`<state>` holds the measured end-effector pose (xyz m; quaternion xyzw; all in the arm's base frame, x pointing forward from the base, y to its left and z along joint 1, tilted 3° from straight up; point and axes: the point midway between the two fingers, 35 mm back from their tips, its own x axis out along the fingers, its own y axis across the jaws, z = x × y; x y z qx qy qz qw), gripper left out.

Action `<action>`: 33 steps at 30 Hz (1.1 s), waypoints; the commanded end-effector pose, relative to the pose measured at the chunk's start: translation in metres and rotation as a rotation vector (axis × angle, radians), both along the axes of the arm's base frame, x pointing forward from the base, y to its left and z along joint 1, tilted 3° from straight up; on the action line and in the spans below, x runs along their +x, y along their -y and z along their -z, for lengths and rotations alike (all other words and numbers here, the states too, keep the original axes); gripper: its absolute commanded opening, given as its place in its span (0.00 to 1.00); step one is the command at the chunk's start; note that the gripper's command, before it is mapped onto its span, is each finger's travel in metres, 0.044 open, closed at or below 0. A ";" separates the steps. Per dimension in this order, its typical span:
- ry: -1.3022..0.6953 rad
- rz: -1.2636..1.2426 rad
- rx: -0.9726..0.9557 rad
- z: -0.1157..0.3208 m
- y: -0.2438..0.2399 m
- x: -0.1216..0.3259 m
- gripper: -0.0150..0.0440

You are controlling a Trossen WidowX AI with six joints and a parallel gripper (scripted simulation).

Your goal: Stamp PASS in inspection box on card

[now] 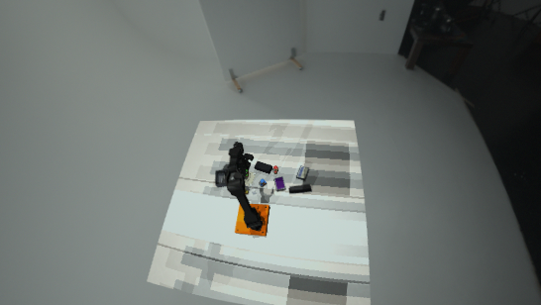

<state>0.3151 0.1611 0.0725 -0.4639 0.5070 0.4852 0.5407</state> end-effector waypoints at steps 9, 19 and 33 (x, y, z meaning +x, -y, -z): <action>0.005 -0.004 0.005 -0.022 0.000 0.001 0.25; 0.005 -0.004 0.005 -0.038 0.001 0.000 0.25; 0.006 -0.003 -0.002 -0.043 0.056 0.000 0.25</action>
